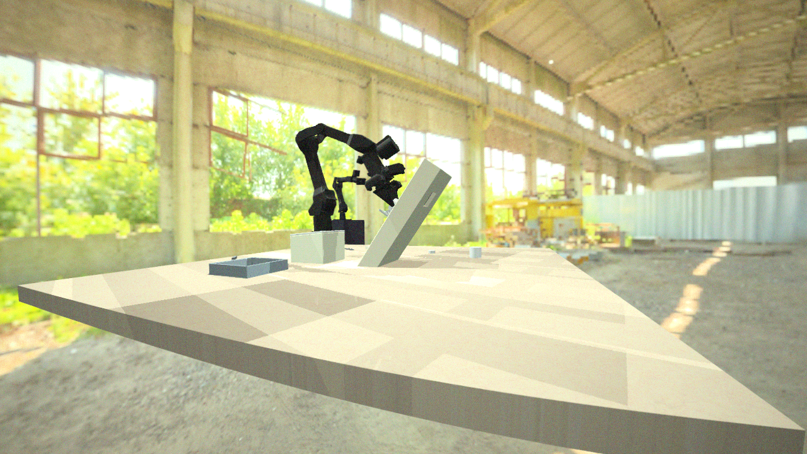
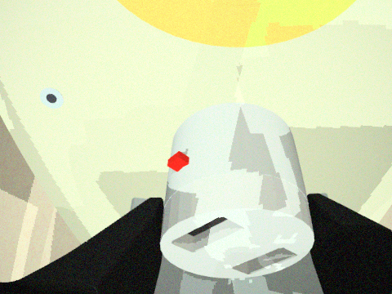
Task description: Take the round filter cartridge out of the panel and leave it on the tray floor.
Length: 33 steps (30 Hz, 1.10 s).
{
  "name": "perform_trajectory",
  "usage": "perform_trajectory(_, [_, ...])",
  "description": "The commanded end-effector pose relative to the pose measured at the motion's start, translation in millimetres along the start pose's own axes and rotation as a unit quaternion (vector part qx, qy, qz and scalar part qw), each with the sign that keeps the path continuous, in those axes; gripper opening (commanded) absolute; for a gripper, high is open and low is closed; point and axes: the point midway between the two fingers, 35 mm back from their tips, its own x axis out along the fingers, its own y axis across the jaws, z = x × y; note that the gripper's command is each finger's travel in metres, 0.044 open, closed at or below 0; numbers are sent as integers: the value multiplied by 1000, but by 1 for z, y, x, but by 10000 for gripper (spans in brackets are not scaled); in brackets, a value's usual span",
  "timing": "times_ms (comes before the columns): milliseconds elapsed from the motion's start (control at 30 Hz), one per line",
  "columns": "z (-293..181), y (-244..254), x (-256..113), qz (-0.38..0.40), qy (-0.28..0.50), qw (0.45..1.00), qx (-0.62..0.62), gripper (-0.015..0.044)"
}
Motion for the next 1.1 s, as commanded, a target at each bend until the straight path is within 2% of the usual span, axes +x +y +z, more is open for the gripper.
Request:
perform_trajectory(0, [9,0,-8,0,-8,1000,0,0])
perform_trajectory(467, [11,0,-94,0,-6,1000,0,0])
perform_trajectory(1067, [14,-51,-84,-3,-2,1000,-1,0])
